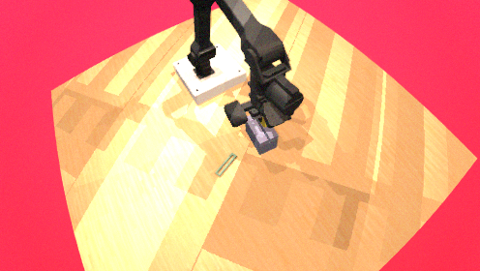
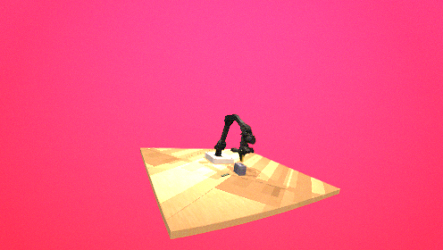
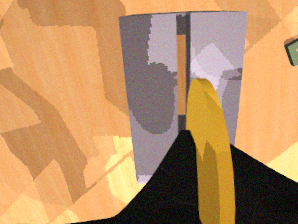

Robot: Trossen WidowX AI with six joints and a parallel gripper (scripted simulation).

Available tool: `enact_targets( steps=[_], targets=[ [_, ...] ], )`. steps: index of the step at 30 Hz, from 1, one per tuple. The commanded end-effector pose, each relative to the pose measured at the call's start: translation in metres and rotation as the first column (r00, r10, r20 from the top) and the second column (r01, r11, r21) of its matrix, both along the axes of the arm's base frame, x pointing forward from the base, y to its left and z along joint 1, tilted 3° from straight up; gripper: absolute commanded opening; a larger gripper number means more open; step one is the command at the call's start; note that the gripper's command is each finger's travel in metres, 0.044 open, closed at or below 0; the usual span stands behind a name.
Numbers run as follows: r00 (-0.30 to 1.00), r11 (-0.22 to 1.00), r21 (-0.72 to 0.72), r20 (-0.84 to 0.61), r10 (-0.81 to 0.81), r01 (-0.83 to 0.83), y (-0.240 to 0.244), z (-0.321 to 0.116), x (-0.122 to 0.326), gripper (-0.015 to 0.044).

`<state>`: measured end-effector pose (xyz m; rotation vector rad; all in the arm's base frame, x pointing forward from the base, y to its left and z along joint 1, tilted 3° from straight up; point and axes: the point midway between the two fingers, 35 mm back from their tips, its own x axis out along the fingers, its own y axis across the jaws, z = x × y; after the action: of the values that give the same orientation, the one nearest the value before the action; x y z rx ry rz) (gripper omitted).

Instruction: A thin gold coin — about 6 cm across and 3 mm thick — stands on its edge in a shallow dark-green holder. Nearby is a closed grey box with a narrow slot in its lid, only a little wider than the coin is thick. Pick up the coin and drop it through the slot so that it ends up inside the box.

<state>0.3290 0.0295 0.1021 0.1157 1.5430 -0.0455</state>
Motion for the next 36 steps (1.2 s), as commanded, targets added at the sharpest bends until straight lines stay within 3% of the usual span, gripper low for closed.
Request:
enact_targets(
  steps=[1, 27, 33, 36],
  targets=[
    [1.0, 1.0, 0.0, -0.001, 0.001, -0.001, 0.001, -0.003, 0.001, 0.0],
    [1.0, 1.0, 0.0, -0.001, -0.004, 0.004, 0.001, -0.017, 0.001, 0.0],
    [1.0, 1.0, 0.0, 0.0, 0.0, 0.0, 0.001, -0.015, 0.001, 0.0157],
    [1.0, 1.0, 0.0, 0.0, 0.0, 0.0, 0.001, -0.015, 0.001, 0.0161]
  ],
)
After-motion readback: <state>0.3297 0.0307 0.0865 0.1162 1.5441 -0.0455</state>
